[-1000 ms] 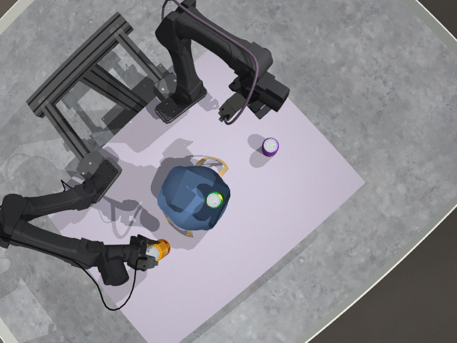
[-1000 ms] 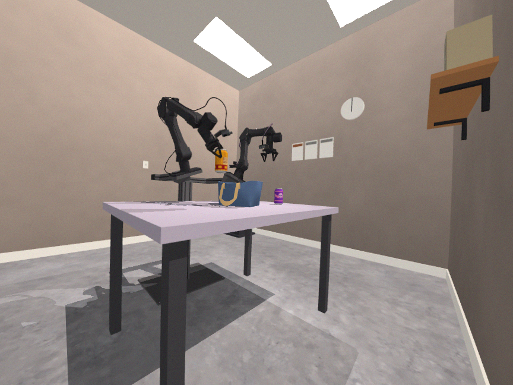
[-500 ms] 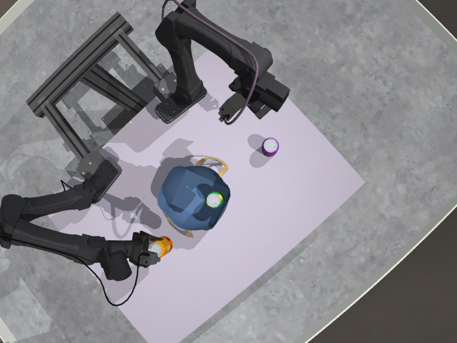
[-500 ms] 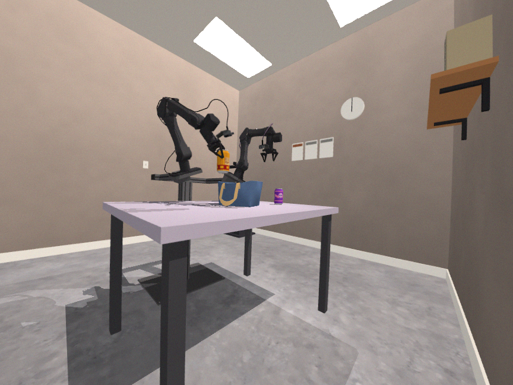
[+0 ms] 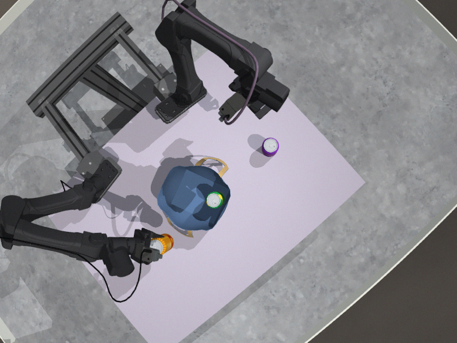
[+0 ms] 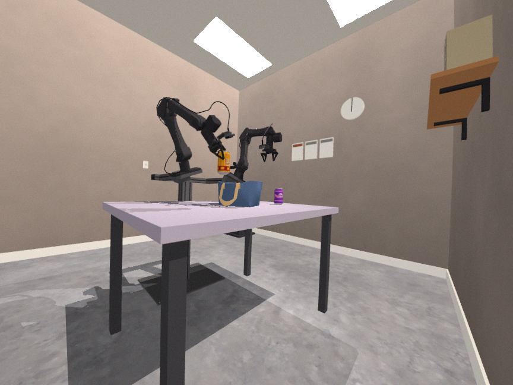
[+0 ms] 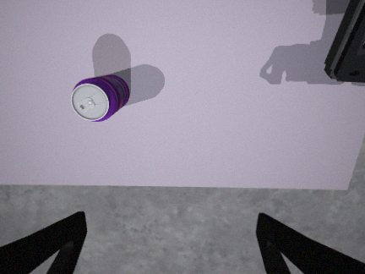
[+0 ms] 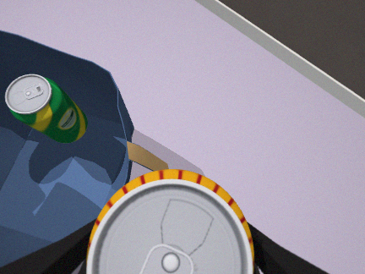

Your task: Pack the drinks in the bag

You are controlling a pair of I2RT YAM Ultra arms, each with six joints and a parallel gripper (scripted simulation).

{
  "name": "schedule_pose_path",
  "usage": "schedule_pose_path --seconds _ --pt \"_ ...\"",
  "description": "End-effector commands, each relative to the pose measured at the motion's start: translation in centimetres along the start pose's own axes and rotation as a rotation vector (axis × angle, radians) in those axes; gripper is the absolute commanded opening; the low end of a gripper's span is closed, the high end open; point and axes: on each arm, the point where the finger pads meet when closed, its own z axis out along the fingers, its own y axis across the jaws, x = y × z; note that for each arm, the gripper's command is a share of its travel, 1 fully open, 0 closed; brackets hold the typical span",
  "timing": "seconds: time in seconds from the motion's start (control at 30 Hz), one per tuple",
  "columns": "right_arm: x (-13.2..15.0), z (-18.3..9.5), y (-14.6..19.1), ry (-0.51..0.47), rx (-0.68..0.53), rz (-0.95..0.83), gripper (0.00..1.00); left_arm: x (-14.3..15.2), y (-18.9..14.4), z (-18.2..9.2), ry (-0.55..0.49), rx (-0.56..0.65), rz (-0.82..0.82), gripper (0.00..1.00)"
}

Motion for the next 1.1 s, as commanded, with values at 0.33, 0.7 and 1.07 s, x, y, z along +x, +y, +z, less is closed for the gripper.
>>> schedule_pose_path --seconds 0.33,0.7,1.07 --pt "-4.2 0.2 2.8 -0.100 0.025 0.026 0.70 -0.2 0.0 -0.6 -0.012 -0.016 0.009 1.00" --pt "-4.6 0.9 5.6 -0.091 0.019 0.034 0.70 -0.2 0.0 -0.6 -0.012 -0.016 0.009 1.00" --pt "-7.1 -0.1 6.7 -0.154 -0.002 0.008 0.70 -0.2 0.0 -0.6 -0.012 -0.016 0.009 1.00"
